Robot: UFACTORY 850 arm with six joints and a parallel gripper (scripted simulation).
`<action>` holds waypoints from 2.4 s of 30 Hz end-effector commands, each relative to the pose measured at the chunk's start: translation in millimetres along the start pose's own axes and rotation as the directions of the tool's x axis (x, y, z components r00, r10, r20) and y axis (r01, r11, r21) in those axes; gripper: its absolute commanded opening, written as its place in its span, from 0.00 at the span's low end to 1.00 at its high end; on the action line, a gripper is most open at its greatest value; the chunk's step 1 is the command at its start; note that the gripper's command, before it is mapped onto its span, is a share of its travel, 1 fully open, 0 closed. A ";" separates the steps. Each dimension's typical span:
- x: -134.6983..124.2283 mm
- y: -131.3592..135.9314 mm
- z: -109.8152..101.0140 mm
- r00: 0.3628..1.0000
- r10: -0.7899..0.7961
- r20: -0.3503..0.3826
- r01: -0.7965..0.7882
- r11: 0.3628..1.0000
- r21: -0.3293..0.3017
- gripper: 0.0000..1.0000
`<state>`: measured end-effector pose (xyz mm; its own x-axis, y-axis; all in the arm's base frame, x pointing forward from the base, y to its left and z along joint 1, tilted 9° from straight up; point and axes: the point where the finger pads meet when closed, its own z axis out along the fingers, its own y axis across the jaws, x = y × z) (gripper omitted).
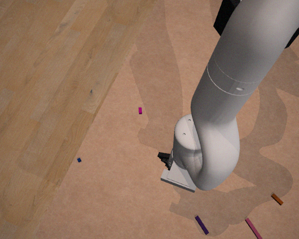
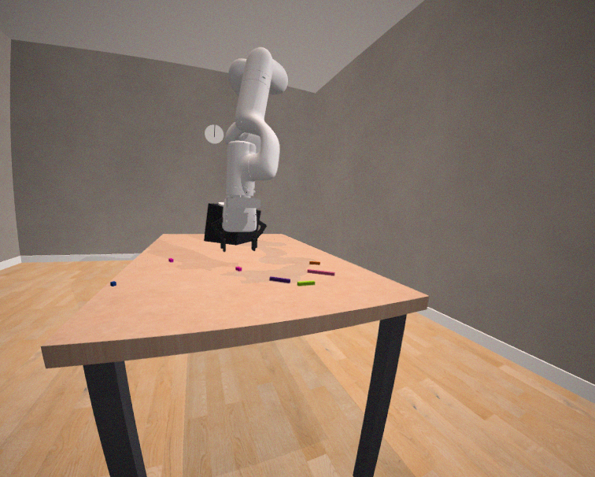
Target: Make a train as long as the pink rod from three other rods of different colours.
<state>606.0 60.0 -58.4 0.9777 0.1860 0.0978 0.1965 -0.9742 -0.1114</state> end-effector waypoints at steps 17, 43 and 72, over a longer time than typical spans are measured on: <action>3.7 -7.0 -0.7 0.985 -0.175 -0.002 0.175 0.985 0.000 1.00; 14.0 -37.3 -0.2 0.610 -0.792 -0.002 0.792 0.610 0.001 1.00; 23.1 -70.5 0.2 -0.131 -0.991 -0.003 0.991 -0.131 0.000 1.00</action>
<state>613.5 127.3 -50.1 -0.1903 0.9782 0.0826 0.9797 0.1837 0.0805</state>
